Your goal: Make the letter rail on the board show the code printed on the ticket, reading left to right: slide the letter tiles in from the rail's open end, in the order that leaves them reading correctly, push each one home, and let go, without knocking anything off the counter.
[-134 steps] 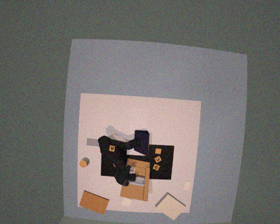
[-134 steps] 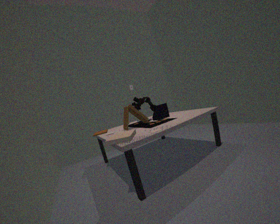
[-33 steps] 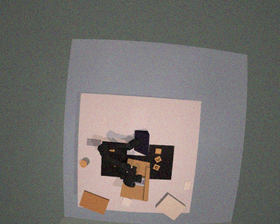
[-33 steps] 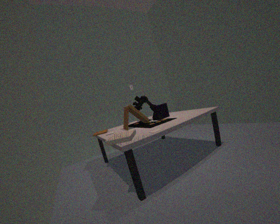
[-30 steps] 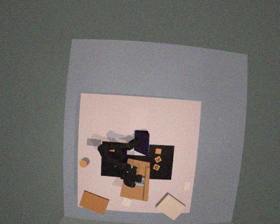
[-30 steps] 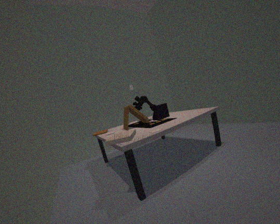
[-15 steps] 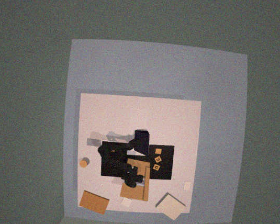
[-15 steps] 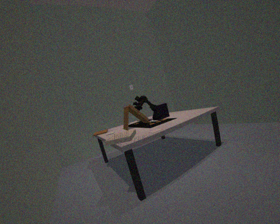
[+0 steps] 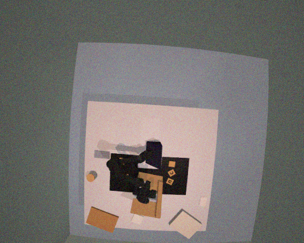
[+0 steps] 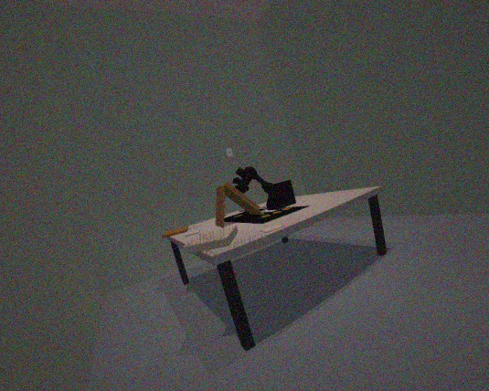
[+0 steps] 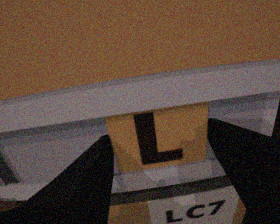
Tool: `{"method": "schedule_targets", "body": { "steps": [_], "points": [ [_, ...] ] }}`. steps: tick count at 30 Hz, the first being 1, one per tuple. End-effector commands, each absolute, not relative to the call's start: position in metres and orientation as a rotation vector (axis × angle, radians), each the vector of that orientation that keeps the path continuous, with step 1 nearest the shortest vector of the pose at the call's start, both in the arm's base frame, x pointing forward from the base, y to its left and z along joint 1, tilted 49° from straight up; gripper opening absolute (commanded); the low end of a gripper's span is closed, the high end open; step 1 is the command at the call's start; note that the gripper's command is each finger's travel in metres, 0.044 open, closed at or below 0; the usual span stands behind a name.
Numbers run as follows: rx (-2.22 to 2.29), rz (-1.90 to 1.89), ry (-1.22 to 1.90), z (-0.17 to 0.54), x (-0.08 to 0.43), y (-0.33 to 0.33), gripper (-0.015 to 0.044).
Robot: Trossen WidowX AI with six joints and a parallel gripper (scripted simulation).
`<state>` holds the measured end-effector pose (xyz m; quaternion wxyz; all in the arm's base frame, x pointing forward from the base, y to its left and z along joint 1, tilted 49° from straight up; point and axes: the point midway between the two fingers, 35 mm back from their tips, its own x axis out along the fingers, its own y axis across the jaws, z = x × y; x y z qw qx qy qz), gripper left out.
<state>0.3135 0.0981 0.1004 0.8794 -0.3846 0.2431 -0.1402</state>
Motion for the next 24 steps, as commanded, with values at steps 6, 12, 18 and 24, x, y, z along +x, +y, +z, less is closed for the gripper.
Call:
{"method": "schedule_targets", "body": {
  "steps": [6, 12, 18, 24],
  "points": [
    [-0.798, -0.297, 0.504, 0.0973, 0.314, 0.1011, 0.0],
    [-0.798, -0.297, 0.504, 0.095, 0.3143, 0.1032, 0.0],
    [-0.798, -0.297, 0.504, 0.0927, 0.3145, 0.1053, 0.0],
    [-0.798, -0.297, 0.504, 0.0904, 0.3147, 0.1073, 0.0]
  ]
}}
